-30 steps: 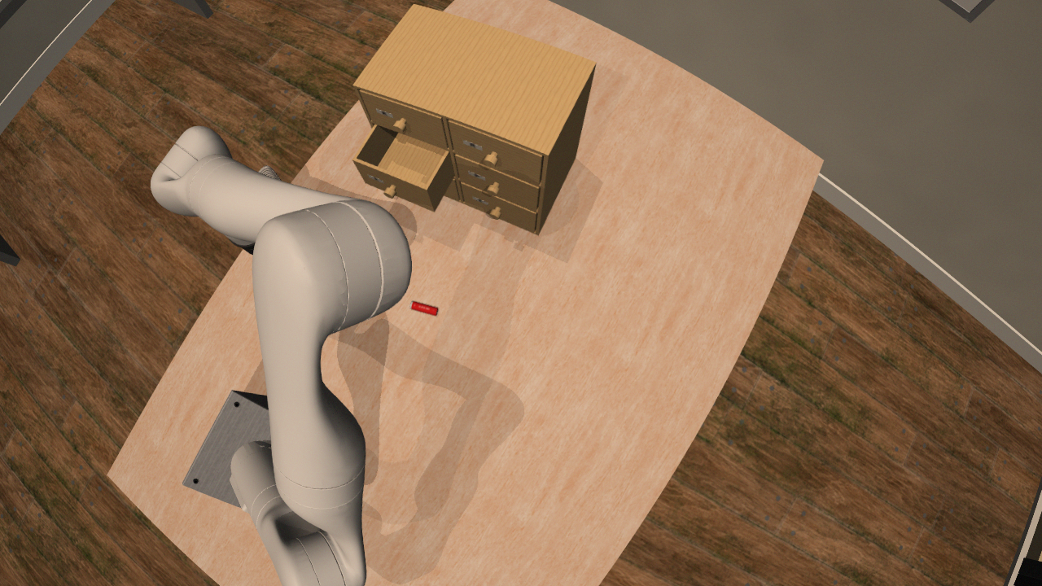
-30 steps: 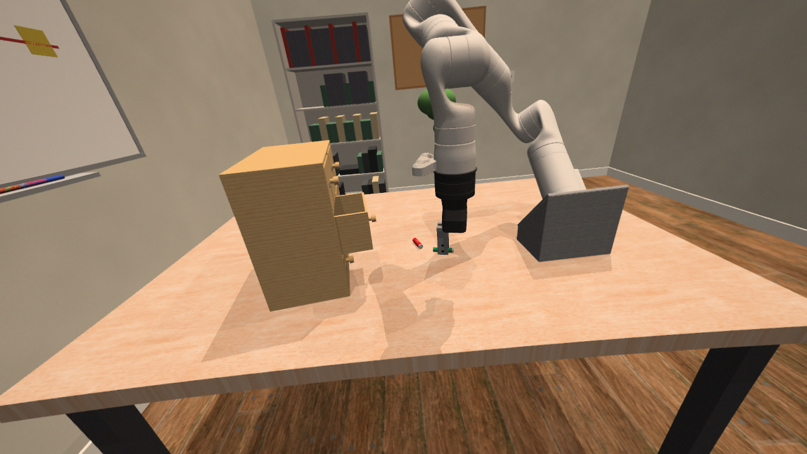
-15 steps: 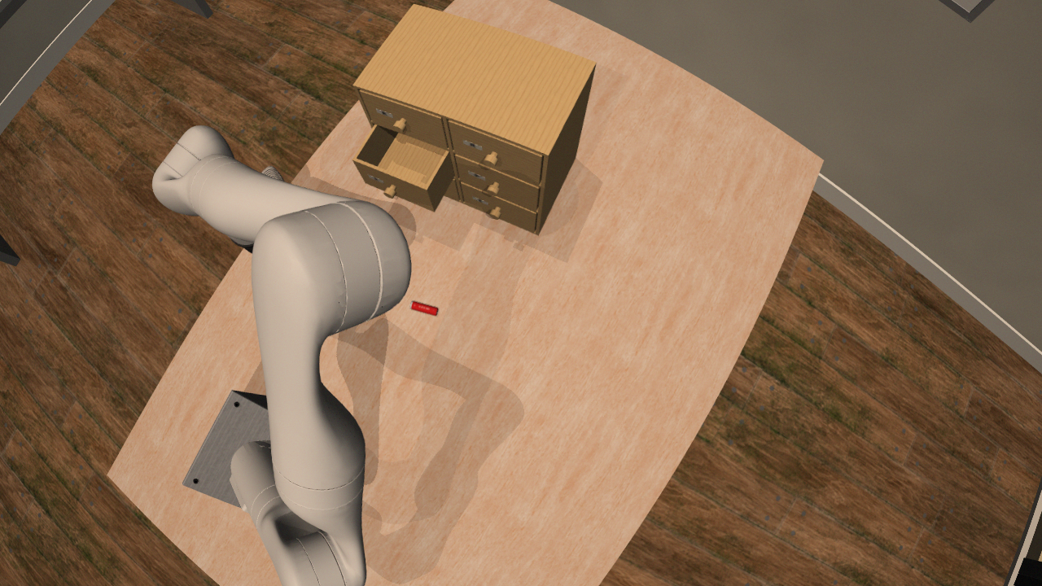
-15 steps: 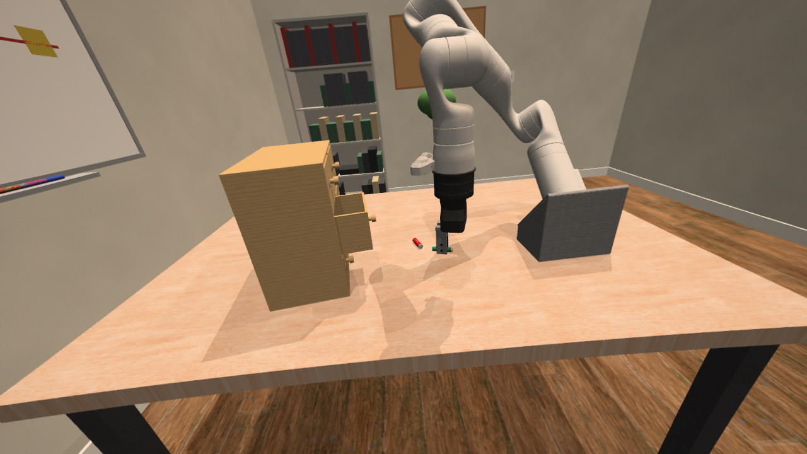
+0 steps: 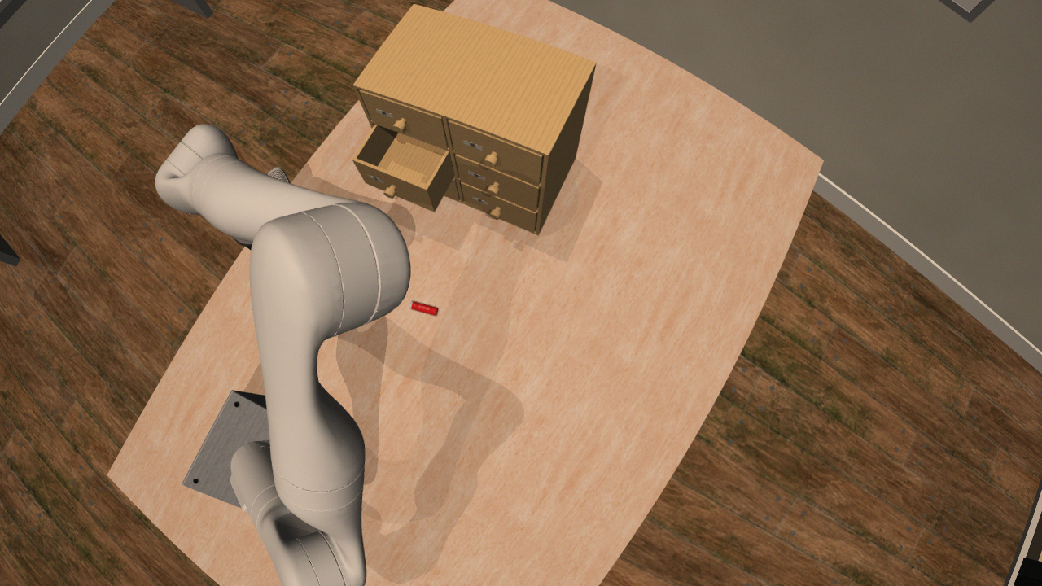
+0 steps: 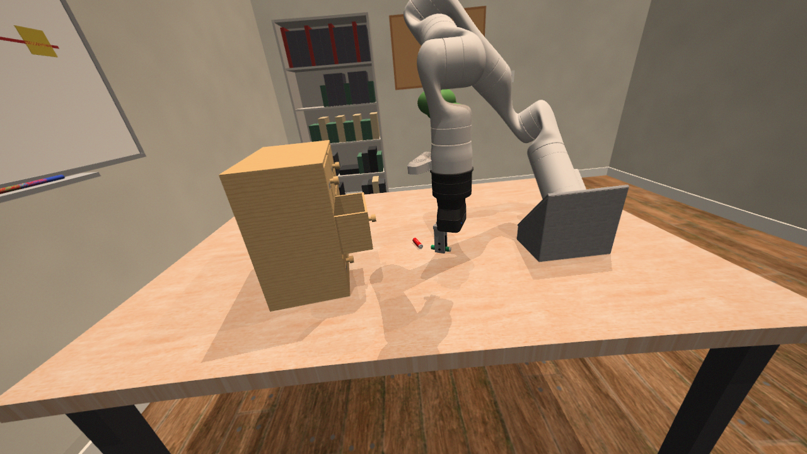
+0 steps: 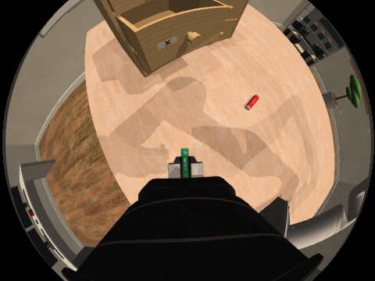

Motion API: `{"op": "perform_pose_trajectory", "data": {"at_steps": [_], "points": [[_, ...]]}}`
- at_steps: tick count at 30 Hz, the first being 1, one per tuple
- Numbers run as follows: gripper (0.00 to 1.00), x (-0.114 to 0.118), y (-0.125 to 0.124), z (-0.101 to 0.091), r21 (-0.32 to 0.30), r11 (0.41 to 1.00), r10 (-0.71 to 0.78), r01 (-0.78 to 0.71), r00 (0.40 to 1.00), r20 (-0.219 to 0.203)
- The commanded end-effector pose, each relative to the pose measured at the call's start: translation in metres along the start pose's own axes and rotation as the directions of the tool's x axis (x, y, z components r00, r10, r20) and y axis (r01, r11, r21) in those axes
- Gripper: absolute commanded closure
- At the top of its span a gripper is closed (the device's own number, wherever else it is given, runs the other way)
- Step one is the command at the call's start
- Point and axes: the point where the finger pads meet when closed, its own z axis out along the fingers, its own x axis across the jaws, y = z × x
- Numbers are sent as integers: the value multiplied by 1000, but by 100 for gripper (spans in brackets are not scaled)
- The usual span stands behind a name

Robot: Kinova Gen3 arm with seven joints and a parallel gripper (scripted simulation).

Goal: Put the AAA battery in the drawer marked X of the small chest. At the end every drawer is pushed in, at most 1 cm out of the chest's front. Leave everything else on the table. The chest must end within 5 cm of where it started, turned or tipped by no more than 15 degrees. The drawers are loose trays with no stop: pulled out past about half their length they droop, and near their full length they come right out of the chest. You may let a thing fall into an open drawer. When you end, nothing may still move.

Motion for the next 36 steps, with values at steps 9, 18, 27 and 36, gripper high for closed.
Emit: {"op": "perform_pose_trajectory", "data": {"at_steps": [9, 18, 27, 36], "points": [[76, 3, -5, -2, 2, 995, 97, -97, 995, 4], [76, 7, -10, -2, 1, 974, 227, -227, 974, 4], [76, 12, -15, -2, 1, 940, 342, -342, 940, 4], [76, 18, -22, -2, 0, 867, 499, -499, 867, 4]]}}
